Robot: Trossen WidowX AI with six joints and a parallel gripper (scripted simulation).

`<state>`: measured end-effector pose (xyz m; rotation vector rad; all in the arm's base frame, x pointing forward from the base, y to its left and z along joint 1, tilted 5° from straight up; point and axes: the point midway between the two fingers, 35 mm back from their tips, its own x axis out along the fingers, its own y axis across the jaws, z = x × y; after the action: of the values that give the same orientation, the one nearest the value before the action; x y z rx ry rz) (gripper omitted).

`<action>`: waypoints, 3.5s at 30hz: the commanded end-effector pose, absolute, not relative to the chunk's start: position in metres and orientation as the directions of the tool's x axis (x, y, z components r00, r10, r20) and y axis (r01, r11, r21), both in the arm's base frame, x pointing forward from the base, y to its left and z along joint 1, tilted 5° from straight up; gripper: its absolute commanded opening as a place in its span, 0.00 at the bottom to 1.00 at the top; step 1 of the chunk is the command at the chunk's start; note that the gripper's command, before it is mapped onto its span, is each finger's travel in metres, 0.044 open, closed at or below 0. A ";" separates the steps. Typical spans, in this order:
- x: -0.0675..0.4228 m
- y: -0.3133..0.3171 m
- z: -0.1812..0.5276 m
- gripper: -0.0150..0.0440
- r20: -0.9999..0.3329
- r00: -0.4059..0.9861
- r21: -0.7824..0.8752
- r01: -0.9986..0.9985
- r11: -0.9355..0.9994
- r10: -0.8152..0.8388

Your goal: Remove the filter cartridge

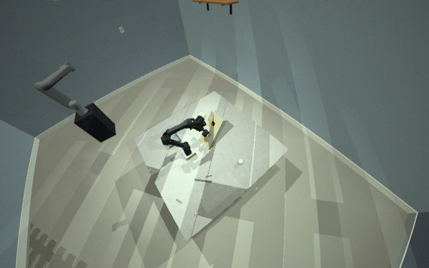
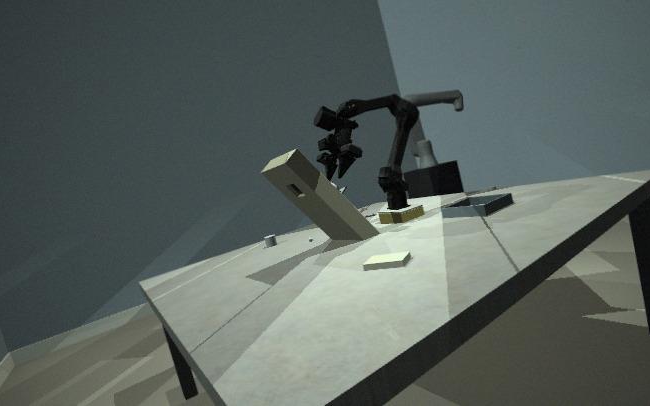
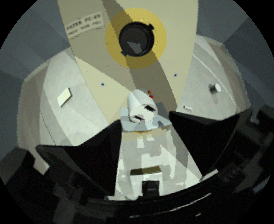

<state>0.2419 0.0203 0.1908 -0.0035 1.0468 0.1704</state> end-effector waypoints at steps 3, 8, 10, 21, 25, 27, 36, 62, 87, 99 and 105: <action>0.248 0.021 0.180 0.77 -0.864 0.485 0.079 -0.132 0.988 0.133; 0.252 0.022 0.173 0.77 -0.864 0.486 0.079 -0.132 0.988 0.134; 0.253 0.023 0.171 0.77 -0.864 0.486 0.079 -0.132 0.988 0.134; 0.261 0.025 0.155 0.77 -0.864 0.486 0.079 -0.132 0.988 0.134; 0.259 0.025 0.158 0.73 -0.863 0.486 0.080 -0.139 0.987 0.139; 0.259 0.025 0.158 0.67 -0.863 0.486 0.080 -0.139 0.987 0.139; 0.259 0.025 0.158 0.57 -0.863 0.486 0.080 -0.139 0.987 0.139; 0.254 0.018 0.226 0.25 -0.863 0.486 0.079 -0.138 0.987 0.137; 0.236 0.056 0.254 0.25 -0.871 0.473 0.080 -0.138 0.987 0.137; 0.232 0.092 0.252 0.25 -0.866 0.480 0.084 -0.138 0.987 0.141; 0.228 0.097 0.252 0.25 -0.868 0.469 0.084 -0.183 0.979 0.162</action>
<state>0.2301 0.0927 0.2513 -0.0017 1.0632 0.1806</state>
